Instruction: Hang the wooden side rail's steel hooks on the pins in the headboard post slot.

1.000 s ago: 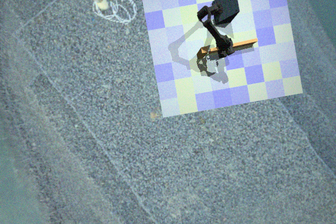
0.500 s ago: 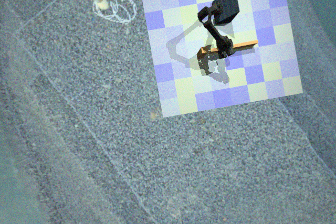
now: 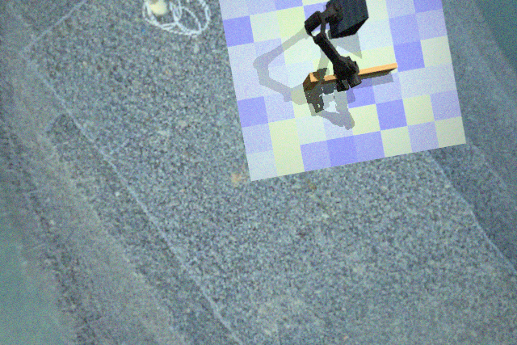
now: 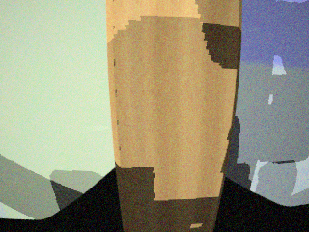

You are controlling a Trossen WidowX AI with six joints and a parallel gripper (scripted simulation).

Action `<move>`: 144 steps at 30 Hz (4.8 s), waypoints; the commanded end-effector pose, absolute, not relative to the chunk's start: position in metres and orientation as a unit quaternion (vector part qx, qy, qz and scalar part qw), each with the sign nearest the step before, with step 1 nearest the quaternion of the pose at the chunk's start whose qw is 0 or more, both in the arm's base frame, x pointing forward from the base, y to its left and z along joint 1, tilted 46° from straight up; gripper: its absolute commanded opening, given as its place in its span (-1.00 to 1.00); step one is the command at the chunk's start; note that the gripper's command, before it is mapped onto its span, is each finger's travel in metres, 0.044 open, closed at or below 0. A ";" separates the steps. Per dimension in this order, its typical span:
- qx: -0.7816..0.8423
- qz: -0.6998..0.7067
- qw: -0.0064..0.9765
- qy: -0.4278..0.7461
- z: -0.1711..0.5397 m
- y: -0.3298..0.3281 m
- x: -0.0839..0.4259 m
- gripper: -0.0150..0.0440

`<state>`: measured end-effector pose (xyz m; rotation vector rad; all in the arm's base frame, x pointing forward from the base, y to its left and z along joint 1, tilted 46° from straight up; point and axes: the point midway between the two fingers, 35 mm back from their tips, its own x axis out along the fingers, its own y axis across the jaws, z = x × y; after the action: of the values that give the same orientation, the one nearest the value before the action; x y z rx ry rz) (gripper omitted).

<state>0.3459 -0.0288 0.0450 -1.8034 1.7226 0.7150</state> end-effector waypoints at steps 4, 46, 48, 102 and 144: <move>-0.669 0.258 0.277 0.640 0.047 -0.030 0.352 -0.49; -0.669 0.258 0.277 0.640 0.047 -0.027 0.355 -0.49; -0.669 0.258 0.277 0.640 0.047 -0.026 0.355 -0.49; -0.669 0.259 0.277 0.640 0.053 -0.020 0.355 -0.49; -0.669 0.259 0.277 0.640 0.058 -0.015 0.354 -0.49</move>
<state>0.3532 -0.0197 0.0558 -1.7930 1.7324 0.6978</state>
